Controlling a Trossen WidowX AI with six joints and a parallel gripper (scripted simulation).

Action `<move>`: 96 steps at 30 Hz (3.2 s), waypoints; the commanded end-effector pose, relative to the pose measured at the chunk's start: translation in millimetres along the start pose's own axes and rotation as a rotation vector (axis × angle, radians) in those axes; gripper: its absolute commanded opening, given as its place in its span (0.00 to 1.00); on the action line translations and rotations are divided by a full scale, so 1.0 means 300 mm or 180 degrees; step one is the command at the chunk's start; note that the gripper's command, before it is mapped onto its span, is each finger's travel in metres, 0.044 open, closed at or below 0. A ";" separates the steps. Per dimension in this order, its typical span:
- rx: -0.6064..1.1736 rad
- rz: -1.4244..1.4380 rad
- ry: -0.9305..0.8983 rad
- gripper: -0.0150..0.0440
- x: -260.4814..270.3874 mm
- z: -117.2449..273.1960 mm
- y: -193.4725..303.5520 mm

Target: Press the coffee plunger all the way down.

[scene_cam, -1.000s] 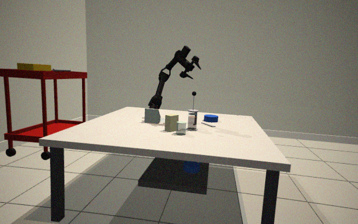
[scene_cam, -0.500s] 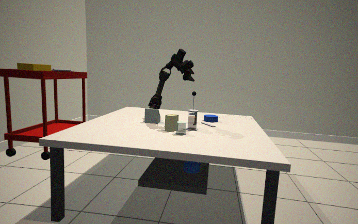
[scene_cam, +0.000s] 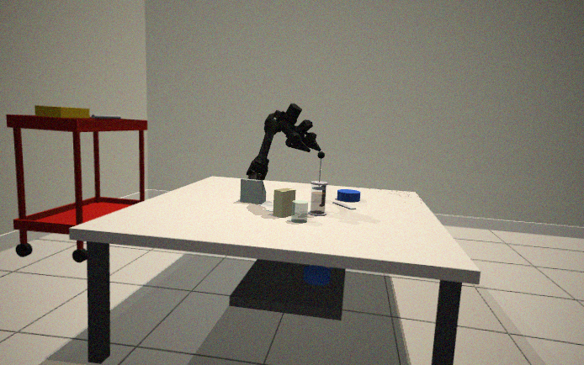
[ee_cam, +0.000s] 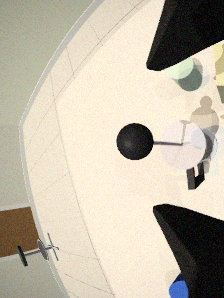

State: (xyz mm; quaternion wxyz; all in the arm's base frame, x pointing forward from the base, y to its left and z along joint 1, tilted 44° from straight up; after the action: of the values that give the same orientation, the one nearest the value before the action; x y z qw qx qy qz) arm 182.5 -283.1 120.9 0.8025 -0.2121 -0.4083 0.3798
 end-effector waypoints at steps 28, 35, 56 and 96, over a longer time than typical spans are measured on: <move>-0.0071 0.0005 0.0020 1.00 0.003 -0.128 -0.011; -0.0071 0.0005 0.0020 0.73 0.003 -0.129 -0.011; -0.0069 0.0005 0.0020 0.46 0.005 -0.141 0.003; -0.0067 0.0004 0.0021 0.46 0.043 -0.281 0.171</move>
State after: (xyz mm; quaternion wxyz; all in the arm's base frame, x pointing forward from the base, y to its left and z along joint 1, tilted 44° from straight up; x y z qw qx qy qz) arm 231.9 -265.1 69.2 0.7893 -0.2664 -0.4099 0.3715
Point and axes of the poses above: the point midway between the two fingers, 35 mm back from their tips, its own z axis back along the fingers, its own x axis across the jaws, y = z × x, the point moved 6 cm from there along z, back along the fingers, and after that the axes turned 15 degrees about z, right-handed, at the moved point
